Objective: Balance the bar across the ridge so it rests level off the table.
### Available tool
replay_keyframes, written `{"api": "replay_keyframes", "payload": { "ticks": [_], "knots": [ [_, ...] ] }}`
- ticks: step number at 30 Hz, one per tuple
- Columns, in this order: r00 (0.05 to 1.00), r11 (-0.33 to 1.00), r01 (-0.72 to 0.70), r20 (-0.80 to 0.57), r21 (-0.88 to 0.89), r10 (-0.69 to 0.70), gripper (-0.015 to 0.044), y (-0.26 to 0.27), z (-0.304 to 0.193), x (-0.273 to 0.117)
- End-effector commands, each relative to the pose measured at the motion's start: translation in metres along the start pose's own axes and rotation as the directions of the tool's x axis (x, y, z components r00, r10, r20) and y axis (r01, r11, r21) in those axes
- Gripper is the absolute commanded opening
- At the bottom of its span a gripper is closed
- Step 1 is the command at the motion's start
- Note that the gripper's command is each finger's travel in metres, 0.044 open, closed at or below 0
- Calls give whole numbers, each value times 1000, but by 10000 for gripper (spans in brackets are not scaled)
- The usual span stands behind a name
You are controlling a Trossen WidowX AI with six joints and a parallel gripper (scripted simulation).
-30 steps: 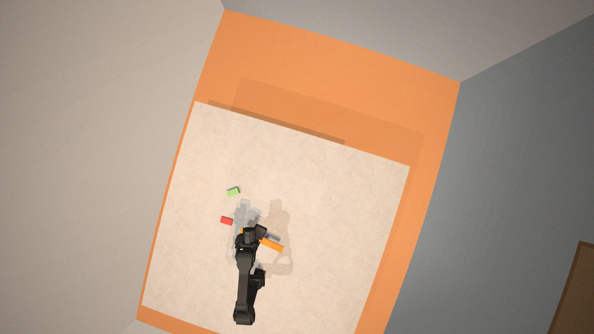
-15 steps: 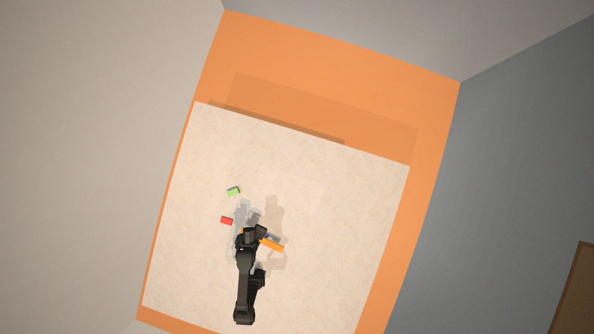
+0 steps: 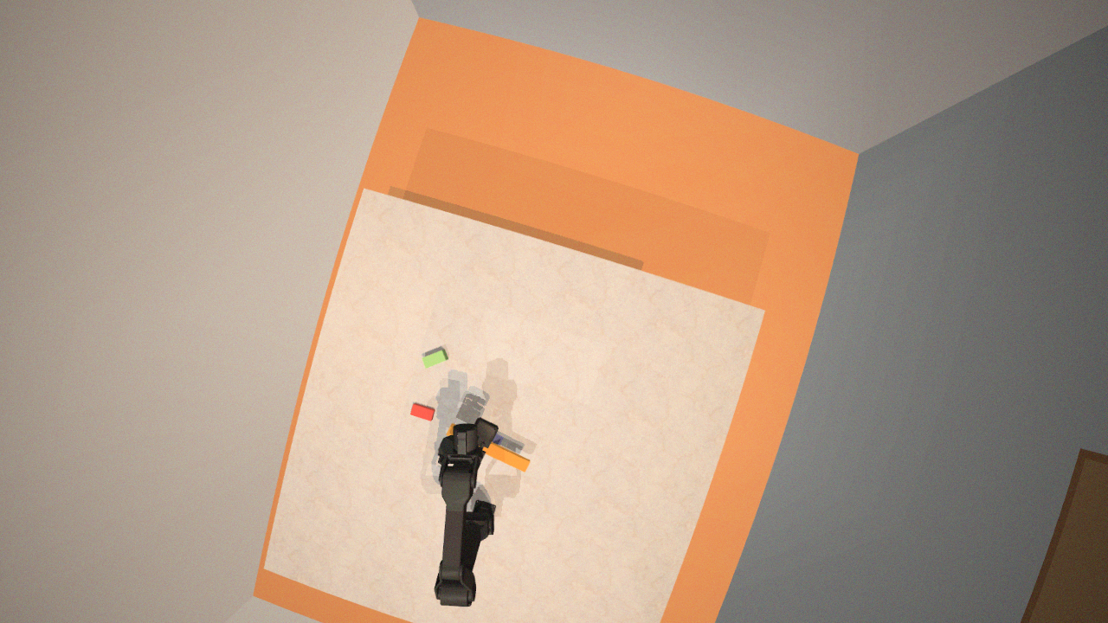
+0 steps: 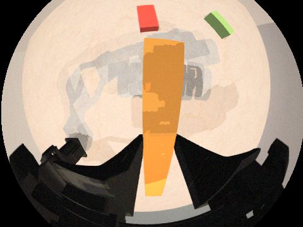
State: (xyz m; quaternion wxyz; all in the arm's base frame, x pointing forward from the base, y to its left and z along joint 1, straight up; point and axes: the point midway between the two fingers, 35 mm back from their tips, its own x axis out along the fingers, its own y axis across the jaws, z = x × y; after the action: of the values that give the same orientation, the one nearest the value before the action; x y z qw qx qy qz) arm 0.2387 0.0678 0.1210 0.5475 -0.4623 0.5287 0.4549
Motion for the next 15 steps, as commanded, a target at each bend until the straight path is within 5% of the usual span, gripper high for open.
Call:
{"api": "replay_keyframes", "payload": {
  "ticks": [1, 15],
  "knots": [
    [1000, 1000, -1, -2, -2, 1, 0, 0, -1, 1],
    [1000, 1000, -1, -2, -2, 1, 0, 0, -1, 2]
  ]
}}
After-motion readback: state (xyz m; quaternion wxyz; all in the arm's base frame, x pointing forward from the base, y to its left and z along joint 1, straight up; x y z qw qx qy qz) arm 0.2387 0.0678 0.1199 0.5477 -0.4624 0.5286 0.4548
